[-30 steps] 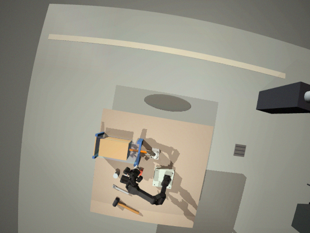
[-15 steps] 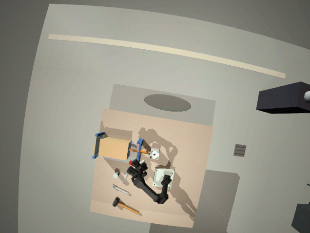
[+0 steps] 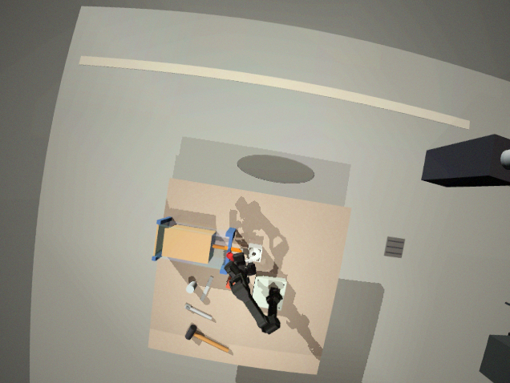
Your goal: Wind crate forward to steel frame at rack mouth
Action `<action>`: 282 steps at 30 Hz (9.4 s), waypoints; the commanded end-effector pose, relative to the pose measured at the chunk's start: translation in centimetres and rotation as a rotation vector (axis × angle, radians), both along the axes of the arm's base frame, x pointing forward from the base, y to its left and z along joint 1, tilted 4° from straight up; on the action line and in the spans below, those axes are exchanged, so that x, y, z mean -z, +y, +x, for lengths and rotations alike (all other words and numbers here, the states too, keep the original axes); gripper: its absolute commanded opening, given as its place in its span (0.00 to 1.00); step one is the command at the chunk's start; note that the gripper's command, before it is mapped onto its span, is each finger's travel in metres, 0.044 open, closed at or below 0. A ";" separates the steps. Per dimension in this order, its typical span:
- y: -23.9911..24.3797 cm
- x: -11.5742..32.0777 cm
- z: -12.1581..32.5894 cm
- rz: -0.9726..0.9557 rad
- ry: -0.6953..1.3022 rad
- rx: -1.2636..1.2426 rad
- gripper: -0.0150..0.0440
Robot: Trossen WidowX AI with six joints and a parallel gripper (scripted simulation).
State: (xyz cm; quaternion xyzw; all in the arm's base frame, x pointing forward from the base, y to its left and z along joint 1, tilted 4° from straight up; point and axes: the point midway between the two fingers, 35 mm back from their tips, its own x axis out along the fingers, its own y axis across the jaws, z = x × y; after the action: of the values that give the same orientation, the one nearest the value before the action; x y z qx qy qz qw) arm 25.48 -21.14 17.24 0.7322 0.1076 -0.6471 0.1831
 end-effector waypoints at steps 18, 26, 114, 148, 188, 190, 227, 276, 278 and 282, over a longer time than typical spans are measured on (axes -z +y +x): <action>-3.0 1.8 -6.9 0.113 0.057 0.406 0.25; -3.0 1.8 -6.9 -0.013 0.031 0.418 0.25; -2.8 2.0 -7.0 -1.364 -0.235 0.464 0.25; -0.7 4.0 -1.4 -1.387 -0.262 0.478 0.25; -0.3 6.6 -1.4 -1.387 -0.265 0.477 0.25; -0.2 6.6 -1.5 -1.387 -0.266 0.476 0.25; -0.1 7.3 -1.5 -1.386 -0.271 0.471 0.25; -0.1 8.1 -1.4 -1.386 -0.264 0.468 0.66; -0.1 8.1 -1.4 -1.386 -0.264 0.468 0.66; -0.1 8.1 -1.4 -1.386 -0.264 0.468 0.66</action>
State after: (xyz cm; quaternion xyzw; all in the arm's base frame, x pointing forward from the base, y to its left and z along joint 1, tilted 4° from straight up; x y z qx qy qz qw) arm 24.11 -21.28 9.10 0.5243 -0.5063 -0.4958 0.4721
